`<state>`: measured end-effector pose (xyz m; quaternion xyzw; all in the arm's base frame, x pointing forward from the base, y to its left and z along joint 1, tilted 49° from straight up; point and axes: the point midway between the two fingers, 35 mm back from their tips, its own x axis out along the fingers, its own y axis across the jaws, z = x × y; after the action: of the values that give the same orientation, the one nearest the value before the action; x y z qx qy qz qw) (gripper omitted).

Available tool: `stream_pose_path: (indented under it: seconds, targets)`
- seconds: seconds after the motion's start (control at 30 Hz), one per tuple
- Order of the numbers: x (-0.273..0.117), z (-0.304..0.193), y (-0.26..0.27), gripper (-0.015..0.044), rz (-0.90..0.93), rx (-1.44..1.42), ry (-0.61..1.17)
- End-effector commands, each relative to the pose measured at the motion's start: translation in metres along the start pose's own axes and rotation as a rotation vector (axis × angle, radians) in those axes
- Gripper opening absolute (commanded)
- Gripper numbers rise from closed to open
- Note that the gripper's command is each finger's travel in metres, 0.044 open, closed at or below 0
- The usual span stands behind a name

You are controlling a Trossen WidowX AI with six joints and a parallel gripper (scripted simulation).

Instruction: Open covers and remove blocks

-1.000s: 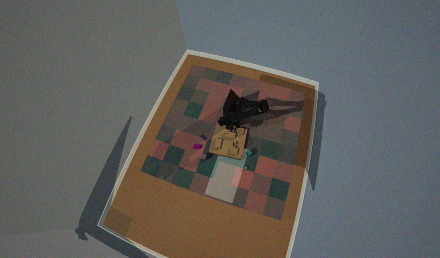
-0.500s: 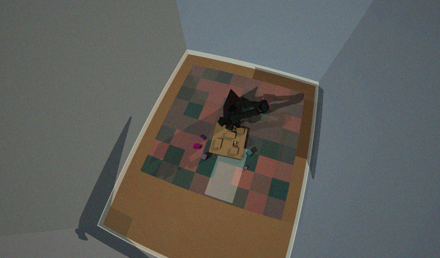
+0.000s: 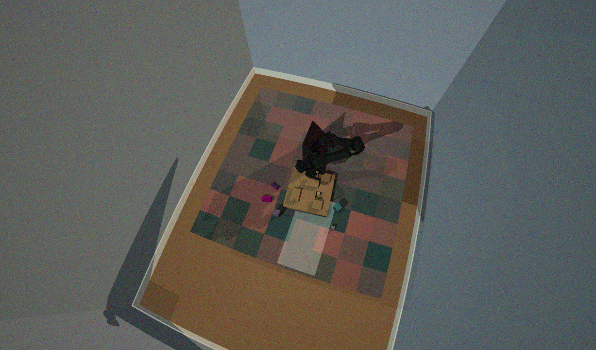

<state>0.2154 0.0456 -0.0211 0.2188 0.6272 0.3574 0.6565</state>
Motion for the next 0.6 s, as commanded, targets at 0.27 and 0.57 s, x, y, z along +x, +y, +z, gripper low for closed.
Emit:
stream_pose_path:
  seconds: [0.27, 0.57]
  targets:
    - [0.014, -0.002, 0.0, 0.0, 0.007, 0.012, 0.004]
    - [0.023, -0.002, 0.0, 0.0, 0.008, 0.012, 0.004]
